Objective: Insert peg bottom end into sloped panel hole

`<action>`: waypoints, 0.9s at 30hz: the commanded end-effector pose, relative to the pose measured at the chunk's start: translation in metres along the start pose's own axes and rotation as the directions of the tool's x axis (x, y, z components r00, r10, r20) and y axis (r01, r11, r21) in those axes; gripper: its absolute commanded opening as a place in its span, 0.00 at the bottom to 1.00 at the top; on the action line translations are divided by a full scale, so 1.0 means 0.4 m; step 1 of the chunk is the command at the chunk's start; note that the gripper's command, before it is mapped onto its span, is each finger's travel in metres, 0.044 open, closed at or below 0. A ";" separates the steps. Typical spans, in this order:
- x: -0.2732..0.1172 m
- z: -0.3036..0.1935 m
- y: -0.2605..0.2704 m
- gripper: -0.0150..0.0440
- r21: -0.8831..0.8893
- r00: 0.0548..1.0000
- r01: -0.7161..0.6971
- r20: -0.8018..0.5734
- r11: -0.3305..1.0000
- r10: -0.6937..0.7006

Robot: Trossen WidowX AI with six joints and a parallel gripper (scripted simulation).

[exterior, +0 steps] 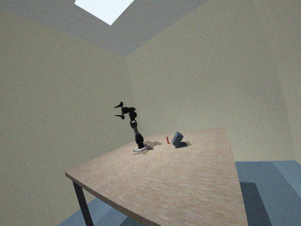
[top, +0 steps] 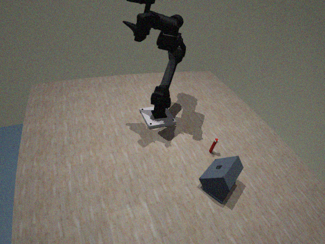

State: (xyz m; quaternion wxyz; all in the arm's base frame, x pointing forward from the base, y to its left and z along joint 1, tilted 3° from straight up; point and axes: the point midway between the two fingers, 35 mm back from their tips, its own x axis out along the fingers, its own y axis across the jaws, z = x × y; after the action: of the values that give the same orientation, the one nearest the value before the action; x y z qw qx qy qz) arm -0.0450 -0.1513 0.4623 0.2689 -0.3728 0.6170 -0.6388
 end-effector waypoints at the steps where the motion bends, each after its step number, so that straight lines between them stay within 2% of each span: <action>1: 0.000 0.003 -0.001 0.98 -0.008 1.000 0.002 0.003 1.000 -0.002; 2: -0.001 0.011 -0.005 1.00 -0.034 1.000 0.010 0.011 0.999 -0.009; 10: -0.027 0.150 -0.061 1.00 -0.398 0.981 0.169 0.159 0.902 -0.114; 16: -0.051 0.211 -0.087 1.00 -0.547 0.953 0.288 0.240 0.786 -0.183; 21: -0.083 0.284 -0.102 1.00 -0.656 0.917 0.392 0.333 0.645 -0.219; 27: -0.147 0.395 -0.113 1.00 -0.747 0.839 0.543 0.479 0.382 -0.257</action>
State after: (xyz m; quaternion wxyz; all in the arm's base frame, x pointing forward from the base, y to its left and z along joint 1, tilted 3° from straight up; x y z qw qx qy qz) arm 0.0928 -0.1903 0.4934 0.0204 -0.6467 0.7051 -0.2902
